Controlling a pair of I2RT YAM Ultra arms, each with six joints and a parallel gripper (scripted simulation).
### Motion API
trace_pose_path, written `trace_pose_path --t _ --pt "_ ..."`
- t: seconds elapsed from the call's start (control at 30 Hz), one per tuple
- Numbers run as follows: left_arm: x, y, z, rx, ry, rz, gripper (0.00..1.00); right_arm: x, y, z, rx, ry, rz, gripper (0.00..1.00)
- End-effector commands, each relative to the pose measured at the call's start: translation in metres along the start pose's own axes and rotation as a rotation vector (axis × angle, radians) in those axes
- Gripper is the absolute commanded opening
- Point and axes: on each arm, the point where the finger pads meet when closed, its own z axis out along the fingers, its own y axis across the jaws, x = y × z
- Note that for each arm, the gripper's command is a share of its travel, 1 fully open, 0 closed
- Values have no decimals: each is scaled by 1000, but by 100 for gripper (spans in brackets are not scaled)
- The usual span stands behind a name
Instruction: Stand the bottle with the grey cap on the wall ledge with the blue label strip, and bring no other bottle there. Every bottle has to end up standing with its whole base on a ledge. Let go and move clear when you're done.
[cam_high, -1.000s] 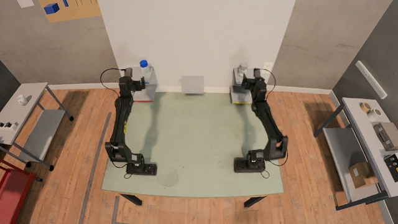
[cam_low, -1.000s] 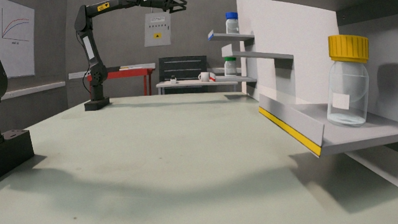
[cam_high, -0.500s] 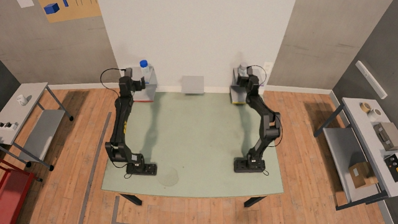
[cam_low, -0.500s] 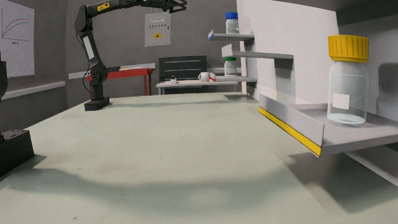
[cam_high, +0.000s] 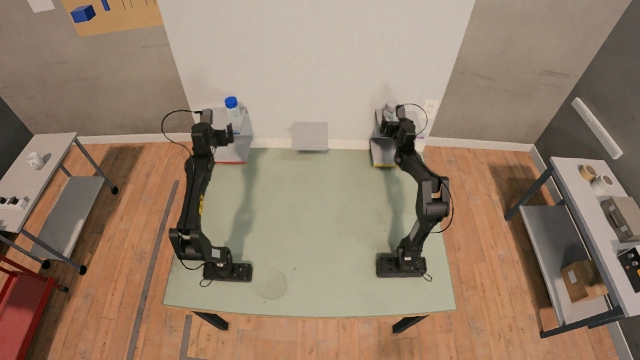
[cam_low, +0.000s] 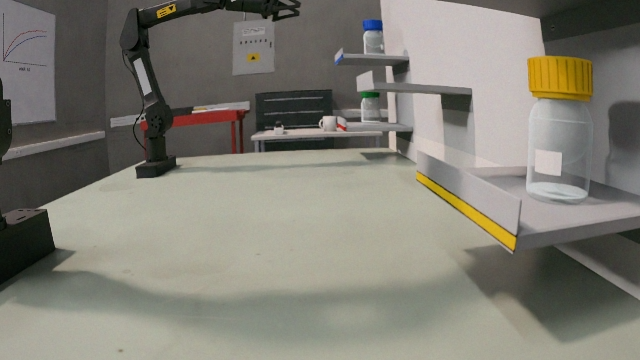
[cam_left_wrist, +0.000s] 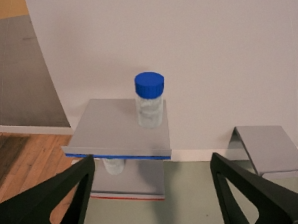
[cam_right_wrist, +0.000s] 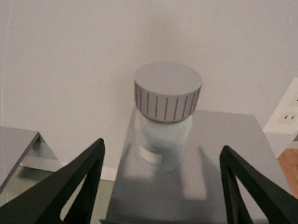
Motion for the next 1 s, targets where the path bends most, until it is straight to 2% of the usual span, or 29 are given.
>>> trace_pose_path --t 0.0,0.97 --pt "-9 1 -4 -1 -17 -2 100 -34 -3 -1 1 -82 -3 94" --pt "-9 1 -4 -1 -17 -2 100 -53 -5 33 0 -74 -3 94"
